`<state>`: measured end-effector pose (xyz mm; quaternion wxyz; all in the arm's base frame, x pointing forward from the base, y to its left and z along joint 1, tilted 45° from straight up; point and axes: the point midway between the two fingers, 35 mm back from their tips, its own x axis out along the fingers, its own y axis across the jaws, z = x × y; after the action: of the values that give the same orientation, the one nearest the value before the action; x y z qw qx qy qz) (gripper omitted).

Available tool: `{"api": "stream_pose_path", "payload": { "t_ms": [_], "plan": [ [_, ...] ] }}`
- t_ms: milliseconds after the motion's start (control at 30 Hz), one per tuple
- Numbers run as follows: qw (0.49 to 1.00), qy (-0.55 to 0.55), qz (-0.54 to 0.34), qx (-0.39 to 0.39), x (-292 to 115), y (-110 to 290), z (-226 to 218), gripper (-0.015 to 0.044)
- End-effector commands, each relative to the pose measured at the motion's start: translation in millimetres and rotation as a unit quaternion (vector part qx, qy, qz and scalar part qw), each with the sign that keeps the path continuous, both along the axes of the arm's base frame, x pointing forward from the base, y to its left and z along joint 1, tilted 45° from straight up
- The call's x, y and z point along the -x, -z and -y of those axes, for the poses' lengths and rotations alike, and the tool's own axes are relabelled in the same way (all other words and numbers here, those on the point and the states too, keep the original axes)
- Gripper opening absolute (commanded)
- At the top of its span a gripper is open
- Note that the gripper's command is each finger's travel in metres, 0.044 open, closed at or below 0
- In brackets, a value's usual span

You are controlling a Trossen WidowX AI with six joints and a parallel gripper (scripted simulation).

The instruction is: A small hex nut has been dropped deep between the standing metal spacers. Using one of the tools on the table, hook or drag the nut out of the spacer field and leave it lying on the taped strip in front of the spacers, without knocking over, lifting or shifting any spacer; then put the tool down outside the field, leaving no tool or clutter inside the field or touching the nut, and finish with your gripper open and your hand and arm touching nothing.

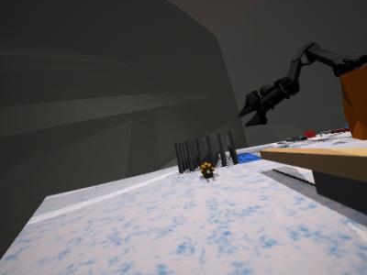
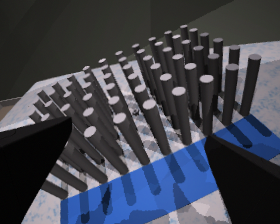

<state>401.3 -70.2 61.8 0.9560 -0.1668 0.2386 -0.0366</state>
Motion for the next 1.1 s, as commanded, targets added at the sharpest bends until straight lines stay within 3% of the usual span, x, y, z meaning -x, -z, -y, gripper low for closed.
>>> {"api": "stream_pose_path", "payload": {
  "t_ms": [0, 1067],
  "plan": [
    [1.000, -0.004, -0.002, -0.012, 1.6, 4.0, -3.7, 0.0440],
    [1.000, 0.004, -0.006, -0.023, 3.1, 3.2, 4.5, 0.0440]
  ]
}}
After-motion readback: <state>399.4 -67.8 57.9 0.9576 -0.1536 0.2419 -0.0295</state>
